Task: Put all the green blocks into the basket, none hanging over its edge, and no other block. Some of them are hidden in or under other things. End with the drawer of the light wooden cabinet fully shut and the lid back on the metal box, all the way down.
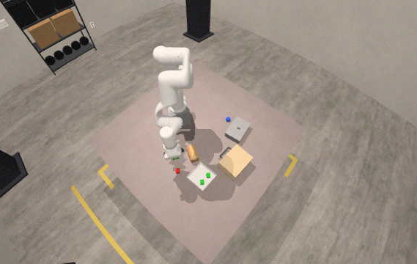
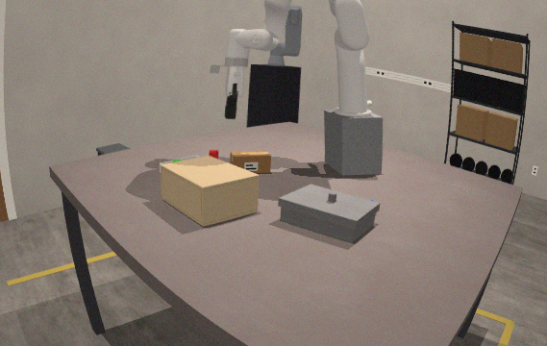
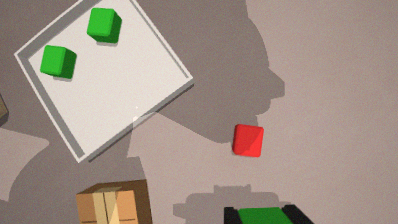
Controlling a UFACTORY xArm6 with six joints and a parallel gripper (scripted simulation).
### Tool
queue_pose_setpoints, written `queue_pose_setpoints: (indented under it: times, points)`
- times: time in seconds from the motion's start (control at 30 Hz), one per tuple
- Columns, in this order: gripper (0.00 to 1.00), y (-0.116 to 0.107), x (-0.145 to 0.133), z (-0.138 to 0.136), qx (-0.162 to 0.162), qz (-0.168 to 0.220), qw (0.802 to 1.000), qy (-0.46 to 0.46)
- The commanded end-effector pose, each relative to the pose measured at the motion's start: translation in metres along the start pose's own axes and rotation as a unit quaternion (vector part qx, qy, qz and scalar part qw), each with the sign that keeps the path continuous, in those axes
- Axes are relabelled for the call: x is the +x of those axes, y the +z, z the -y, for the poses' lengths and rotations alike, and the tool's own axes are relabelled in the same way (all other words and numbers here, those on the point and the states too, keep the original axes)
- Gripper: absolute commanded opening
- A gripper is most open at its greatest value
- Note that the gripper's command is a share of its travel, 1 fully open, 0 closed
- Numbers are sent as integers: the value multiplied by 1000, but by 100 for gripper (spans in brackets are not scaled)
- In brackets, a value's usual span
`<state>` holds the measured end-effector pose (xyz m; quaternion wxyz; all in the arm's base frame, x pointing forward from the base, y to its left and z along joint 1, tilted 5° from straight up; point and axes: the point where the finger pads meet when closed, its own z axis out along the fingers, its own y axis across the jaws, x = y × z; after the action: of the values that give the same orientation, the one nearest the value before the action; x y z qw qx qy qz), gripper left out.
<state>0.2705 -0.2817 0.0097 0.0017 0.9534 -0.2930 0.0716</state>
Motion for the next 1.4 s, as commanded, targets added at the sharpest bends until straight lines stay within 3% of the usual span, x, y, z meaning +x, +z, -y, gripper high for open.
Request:
queue_pose_setpoints:
  times: [0.0,0.6,0.73,1.03,1.1,1.13,1.23,1.37]
  points:
    - [0,-21,2,3,-17,24,1000,2]
    - [0,-29,3,4,-17,24,1000,-2]
    - [0,-28,15,20,-14,25,996,-89]
    - [0,-23,67,117,-12,26,948,-318]
    - [0,-23,67,117,-12,26,948,-318]
    - [0,-22,72,132,-11,25,922,-386]
    - [0,-21,78,150,-10,25,897,-441]
    - [0,-21,79,154,-9,25,851,-524]
